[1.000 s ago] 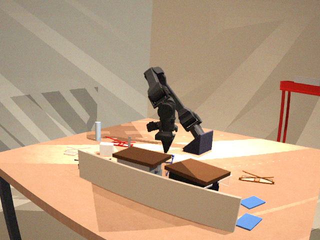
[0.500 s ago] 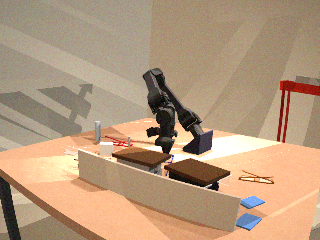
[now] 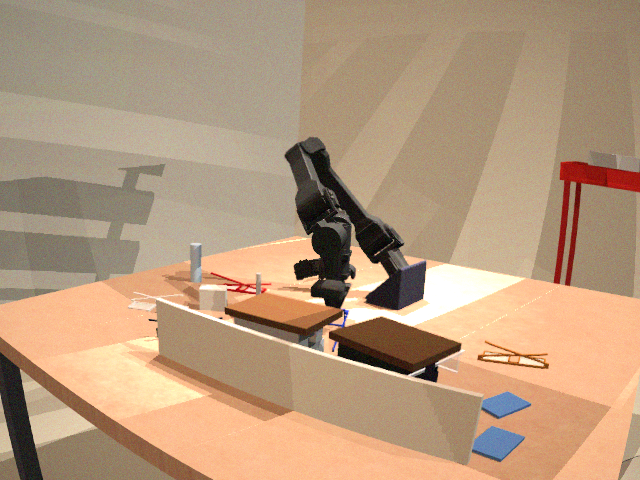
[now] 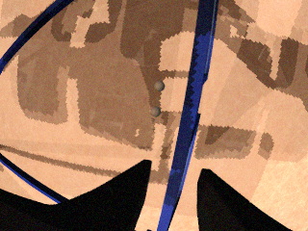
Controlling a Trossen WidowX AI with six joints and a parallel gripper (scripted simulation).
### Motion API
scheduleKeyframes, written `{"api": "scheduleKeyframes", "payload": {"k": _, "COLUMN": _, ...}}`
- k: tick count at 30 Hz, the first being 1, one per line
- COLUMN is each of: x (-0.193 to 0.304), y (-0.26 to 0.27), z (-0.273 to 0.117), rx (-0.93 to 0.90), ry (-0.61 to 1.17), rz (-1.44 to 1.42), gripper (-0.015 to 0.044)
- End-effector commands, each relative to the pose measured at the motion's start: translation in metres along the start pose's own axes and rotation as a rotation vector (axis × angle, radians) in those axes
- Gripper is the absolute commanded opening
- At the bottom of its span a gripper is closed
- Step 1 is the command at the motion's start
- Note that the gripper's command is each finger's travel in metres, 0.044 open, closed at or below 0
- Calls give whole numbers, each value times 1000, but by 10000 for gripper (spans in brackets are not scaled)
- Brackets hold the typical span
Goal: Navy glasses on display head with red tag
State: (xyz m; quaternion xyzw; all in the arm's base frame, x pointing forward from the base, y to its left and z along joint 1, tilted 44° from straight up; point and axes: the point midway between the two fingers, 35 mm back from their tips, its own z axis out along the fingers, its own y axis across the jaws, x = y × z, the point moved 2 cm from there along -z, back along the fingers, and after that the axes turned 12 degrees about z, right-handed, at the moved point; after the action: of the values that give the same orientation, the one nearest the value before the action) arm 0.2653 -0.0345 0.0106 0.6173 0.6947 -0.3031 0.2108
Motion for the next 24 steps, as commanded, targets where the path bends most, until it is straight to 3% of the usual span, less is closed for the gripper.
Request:
{"api": "scheduleKeyframes", "payload": {"k": 1, "x": 0, "y": 4, "z": 0, "rx": -3, "ry": -4, "rz": -1, "gripper": 120}}
{"api": "scheduleKeyframes", "payload": {"k": 4, "x": 0, "y": 1, "z": 0, "rx": 0, "ry": 0, "rz": 0, "gripper": 67}}
{"api": "scheduleKeyframes", "payload": {"k": 14, "x": 0, "y": 1, "z": 0, "rx": 0, "ry": 0, "rz": 0, "gripper": 1}}
{"api": "scheduleKeyframes", "payload": {"k": 24, "x": 1, "y": 4, "z": -19, "rx": -2, "ry": 3, "rz": -1, "gripper": 0}}
